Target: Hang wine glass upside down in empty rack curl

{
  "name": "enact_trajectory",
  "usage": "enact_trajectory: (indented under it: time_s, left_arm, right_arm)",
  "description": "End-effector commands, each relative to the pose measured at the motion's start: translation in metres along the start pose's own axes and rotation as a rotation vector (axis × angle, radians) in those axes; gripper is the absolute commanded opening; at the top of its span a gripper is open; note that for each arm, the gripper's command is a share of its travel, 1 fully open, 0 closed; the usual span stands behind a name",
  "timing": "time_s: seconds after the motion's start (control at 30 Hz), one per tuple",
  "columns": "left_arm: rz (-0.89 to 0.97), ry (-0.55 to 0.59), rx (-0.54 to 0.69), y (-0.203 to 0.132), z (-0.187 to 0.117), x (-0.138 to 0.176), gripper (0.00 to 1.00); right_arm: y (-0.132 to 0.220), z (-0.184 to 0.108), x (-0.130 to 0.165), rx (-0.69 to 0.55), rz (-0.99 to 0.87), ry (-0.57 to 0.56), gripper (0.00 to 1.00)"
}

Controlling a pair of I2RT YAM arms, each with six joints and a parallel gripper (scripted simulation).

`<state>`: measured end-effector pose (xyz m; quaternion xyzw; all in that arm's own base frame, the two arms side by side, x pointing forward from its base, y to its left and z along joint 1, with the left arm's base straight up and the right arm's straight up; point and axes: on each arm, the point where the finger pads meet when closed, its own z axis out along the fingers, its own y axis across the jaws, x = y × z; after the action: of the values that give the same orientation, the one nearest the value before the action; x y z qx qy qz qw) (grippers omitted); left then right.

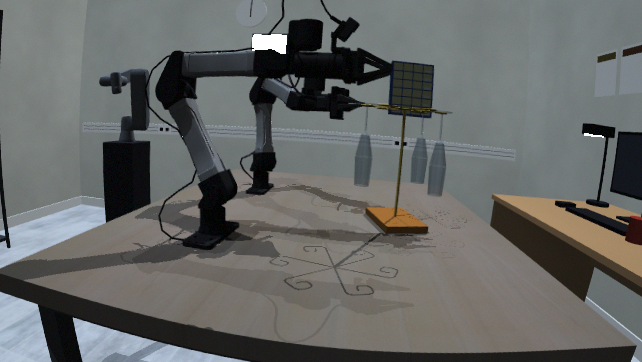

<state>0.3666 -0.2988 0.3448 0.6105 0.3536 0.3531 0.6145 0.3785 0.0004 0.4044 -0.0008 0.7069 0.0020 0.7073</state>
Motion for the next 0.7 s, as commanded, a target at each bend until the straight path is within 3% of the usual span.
enact_trajectory:
  time_s: [0.0,0.1,0.13,0.67]
  left_arm:
    - [-0.030,0.006,-0.091,0.0295,-0.0036,0.0023,0.00]
    - [-0.030,0.006,-0.091,0.0295,-0.0036,0.0023,0.00]
    - [-0.030,0.006,-0.091,0.0295,-0.0036,0.0023,0.34]
    - [-0.030,0.006,-0.091,0.0295,-0.0036,0.0023,0.34]
  right_arm:
    - [-0.0019,-0.0010,-0.0028,0.009,0.005,-0.012,0.62]
    - [-0.0019,-0.0010,-0.0028,0.009,0.005,-0.012,0.62]
    - [-0.0019,-0.0010,-0.0028,0.009,0.005,-0.012,0.62]
    - [-0.0019,-0.0010,-0.0028,0.009,0.005,-0.012,0.62]
